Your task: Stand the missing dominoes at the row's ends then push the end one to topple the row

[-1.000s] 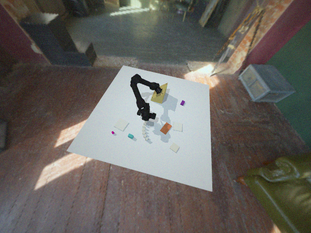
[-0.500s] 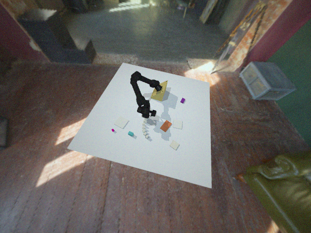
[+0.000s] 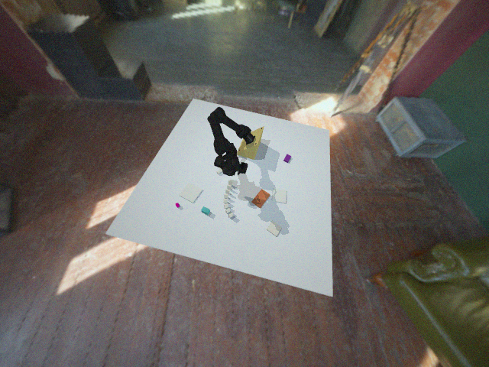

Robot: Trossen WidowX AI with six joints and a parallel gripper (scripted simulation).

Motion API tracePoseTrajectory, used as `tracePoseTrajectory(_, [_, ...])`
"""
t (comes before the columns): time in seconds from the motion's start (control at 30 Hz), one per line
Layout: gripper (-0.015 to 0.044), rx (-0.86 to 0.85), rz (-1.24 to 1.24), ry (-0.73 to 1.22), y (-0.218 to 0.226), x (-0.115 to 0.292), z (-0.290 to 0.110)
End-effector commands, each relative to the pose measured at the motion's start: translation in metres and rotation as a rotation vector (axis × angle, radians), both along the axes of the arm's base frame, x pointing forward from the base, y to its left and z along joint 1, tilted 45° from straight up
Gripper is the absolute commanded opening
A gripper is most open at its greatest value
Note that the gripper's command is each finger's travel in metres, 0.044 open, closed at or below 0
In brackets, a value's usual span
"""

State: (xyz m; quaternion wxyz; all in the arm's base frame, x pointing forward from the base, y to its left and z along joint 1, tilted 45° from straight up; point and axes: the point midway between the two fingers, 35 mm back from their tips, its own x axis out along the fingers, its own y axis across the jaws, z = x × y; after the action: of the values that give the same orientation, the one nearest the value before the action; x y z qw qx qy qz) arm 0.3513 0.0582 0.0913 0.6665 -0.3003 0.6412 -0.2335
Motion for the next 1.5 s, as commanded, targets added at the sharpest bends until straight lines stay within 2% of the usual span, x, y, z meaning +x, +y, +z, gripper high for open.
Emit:
tracePoseTrajectory(0.0, [0.044, 0.013, -0.071, -0.056, -0.021, -0.003, 0.009])
tracePoseTrajectory(0.23, [0.044, 0.031, -0.378, -0.357, -0.121, -0.04, 0.03])
tracePoseTrajectory(0.3, [0.044, 0.027, -0.432, -0.412, -0.137, -0.05, 0.032])
tracePoseTrajectory(0.53, [0.044, 0.027, -0.439, -0.419, -0.14, -0.051, 0.031])
tracePoseTrajectory(0.8, [0.044, 0.024, -0.439, -0.42, -0.184, -0.048, -0.012])
tracePoseTrajectory(1.47, [0.044, 0.022, -0.438, -0.421, -0.194, -0.047, -0.025])
